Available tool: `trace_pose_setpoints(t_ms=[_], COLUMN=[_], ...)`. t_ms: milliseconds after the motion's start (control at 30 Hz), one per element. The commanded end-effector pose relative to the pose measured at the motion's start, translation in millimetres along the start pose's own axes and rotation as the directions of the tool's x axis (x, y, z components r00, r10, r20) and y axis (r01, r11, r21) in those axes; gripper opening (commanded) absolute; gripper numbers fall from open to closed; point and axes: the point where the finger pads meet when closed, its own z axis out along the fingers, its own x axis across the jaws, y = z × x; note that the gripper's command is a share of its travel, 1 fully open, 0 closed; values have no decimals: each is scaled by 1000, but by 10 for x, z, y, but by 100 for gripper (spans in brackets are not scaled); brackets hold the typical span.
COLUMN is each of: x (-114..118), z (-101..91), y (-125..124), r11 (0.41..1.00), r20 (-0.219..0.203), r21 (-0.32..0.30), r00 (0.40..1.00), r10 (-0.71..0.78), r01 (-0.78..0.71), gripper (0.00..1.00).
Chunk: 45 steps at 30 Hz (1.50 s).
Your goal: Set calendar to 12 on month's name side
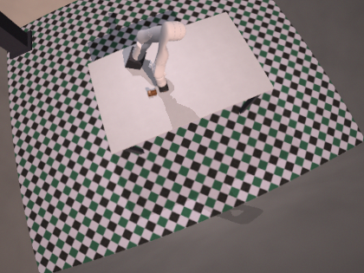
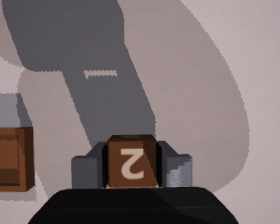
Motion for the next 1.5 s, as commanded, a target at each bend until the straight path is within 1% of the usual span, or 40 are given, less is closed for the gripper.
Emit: trace_pose_setpoints(t_ms=[0,233,267,333,367,433,467,533,567,700,733,1233,1467], x=[0,0,0,0,0,0,0,0,0,0,0,0,0], z=[-3,-3,-3,-3,-3,-3,-3,-3,-3,-3,-3,-6,-39], y=[4,4,4,4,4,4,4,4,4,4,4,4,4], r11=[1000,1000,1000,1000,1000,1000,1000,1000,1000,1000,1000,1000,1000], r20=[0,0,0,0,0,0,0,0,0,0,0,0,0], r21=[-1,-1,-1,-1,-1,-1,-1,-1,-1,-1,-1,-1,-1], r00=[1000,1000,1000,1000,1000,1000,1000,1000,1000,1000,1000,1000,1000], r10=[0,0,0,0,0,0,0,0,0,0,0,0,0], r01=[0,0,0,0,0,0,0,0,0,0,0,0,0], gripper=[57,57,63,63,69,69,75,75,81,81,87,87,87])
